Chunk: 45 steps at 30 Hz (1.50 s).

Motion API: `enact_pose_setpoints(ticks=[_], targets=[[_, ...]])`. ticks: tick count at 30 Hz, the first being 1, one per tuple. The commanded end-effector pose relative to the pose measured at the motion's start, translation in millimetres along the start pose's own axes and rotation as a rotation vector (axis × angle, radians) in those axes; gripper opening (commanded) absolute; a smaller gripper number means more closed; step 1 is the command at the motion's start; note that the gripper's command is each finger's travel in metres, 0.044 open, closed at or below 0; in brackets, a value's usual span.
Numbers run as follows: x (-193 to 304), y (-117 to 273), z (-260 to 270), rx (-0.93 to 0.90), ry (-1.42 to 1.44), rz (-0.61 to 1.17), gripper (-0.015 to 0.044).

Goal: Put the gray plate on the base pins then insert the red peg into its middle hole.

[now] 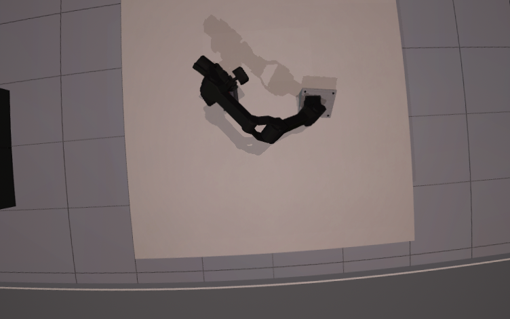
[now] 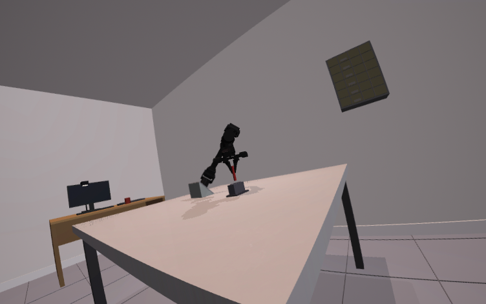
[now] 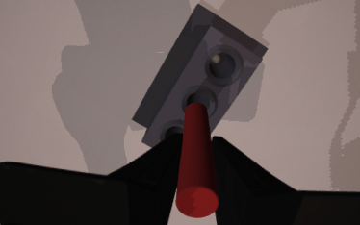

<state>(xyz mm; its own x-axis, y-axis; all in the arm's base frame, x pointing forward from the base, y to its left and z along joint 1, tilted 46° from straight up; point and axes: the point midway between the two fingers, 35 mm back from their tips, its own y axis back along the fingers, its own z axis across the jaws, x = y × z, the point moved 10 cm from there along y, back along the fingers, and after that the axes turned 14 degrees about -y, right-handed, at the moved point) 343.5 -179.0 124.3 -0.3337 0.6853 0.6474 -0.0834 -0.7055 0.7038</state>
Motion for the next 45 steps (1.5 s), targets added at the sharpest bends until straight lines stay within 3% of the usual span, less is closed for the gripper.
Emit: enact_pose_setpoints(ticks=[1,45], targets=[[-0.2,-3.0,0.0,0.0,0.0,0.0,0.0],[-1.7,-17.8,-2.0,0.001,0.004,-0.001,0.0]])
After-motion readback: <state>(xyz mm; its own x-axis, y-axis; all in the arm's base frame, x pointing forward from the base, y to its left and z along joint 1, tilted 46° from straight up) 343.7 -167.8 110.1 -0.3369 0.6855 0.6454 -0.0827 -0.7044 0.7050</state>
